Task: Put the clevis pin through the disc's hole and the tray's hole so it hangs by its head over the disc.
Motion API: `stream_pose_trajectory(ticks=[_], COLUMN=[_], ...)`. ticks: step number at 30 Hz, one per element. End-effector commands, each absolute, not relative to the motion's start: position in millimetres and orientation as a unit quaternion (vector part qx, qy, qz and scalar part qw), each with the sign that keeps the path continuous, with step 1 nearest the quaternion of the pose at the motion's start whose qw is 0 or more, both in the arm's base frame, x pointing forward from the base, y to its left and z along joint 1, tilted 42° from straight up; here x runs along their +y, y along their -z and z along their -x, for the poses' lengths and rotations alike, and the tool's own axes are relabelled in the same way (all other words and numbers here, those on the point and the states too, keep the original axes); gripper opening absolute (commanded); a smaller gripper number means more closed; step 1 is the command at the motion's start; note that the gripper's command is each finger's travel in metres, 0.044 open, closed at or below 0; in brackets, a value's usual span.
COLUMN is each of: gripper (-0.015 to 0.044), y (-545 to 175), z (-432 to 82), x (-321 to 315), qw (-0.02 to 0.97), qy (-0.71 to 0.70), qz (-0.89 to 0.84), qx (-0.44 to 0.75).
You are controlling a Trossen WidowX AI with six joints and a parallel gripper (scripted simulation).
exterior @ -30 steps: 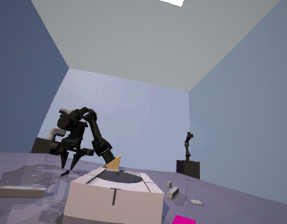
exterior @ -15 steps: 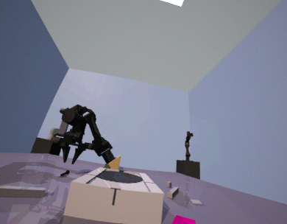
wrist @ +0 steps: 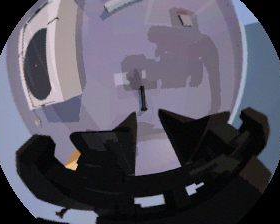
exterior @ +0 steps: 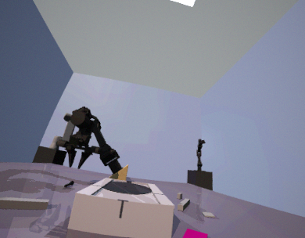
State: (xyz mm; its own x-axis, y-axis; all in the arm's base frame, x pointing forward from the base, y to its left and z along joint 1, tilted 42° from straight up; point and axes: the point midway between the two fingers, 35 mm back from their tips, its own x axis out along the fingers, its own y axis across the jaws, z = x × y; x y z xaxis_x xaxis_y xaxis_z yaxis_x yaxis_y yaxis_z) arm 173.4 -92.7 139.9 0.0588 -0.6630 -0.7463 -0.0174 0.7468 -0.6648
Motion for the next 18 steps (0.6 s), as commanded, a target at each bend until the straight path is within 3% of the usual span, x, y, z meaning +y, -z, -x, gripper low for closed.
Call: stream_pose_trajectory(ticks=[1,10,18], gripper=[0.0160,0.0160,0.0160], y=[-140,-141,-141], z=[-173,-167,-162], x=[-93,-93,-93], qw=[0.690,0.755,0.651], qy=[0.259,0.493,0.583], qz=[0.240,-0.130,-0.463], qx=[0.632,0.412,0.149])
